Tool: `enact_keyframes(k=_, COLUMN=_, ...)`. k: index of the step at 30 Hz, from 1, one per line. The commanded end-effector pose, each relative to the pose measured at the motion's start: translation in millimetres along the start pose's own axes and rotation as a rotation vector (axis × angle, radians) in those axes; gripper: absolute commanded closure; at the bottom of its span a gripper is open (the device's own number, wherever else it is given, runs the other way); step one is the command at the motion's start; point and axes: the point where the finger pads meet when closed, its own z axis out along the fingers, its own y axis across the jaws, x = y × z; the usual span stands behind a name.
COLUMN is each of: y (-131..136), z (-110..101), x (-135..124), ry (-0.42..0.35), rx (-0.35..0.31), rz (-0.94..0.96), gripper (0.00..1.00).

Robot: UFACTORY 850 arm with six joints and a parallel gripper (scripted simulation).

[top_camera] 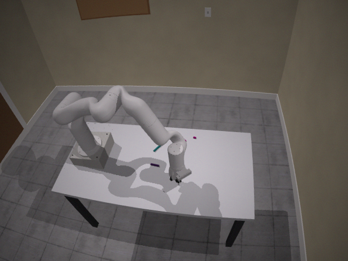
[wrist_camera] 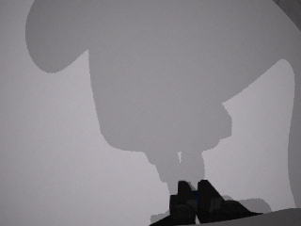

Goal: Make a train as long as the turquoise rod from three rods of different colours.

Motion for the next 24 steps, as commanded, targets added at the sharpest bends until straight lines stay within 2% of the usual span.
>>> enact_keyframes(k=1, y=-0.7, z=1.2, x=0.9, ry=0.002, rx=0.001, rz=0.000, gripper=0.96)
enact_keyframes(k=24, y=-0.7, z=8.8, x=0.9, ry=0.002, rx=0.001, rz=0.000, gripper=0.96)
